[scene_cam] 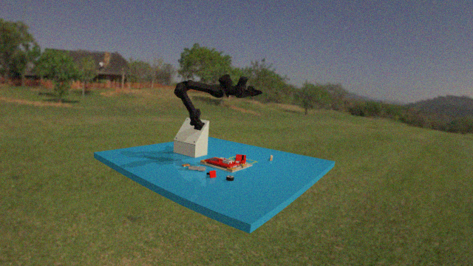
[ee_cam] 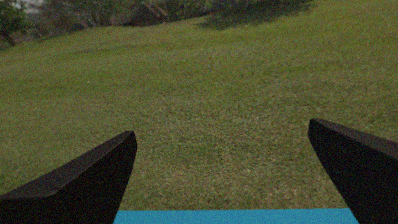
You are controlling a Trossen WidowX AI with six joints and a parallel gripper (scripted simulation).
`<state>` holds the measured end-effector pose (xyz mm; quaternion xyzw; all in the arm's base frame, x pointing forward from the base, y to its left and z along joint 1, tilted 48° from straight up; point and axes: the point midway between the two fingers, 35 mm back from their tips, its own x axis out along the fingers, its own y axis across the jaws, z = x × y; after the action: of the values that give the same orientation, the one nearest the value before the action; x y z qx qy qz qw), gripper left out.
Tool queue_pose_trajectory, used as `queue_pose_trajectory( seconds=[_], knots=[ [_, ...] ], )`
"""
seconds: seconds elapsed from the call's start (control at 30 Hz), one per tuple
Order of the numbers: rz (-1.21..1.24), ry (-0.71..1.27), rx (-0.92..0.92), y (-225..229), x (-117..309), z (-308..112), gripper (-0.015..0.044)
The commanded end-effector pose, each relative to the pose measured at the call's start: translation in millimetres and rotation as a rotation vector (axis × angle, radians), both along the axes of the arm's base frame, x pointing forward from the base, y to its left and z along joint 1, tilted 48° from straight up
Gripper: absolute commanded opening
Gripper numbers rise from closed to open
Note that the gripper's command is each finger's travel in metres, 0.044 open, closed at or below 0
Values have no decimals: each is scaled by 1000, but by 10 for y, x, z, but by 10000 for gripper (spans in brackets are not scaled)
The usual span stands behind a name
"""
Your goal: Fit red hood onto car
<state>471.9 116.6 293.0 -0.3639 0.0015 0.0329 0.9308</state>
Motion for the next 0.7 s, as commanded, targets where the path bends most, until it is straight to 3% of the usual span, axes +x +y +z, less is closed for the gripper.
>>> queue_pose_trajectory(
  seconds=[0.0, 0.33, 0.67],
  knots=[
    [-86, 231, 197, 18, 130, -762, 440],
    [-376, 546, 487, -59, 33, -2027, 440],
    [-780, 685, 698, -267, -368, -3053, 440]
  ],
)
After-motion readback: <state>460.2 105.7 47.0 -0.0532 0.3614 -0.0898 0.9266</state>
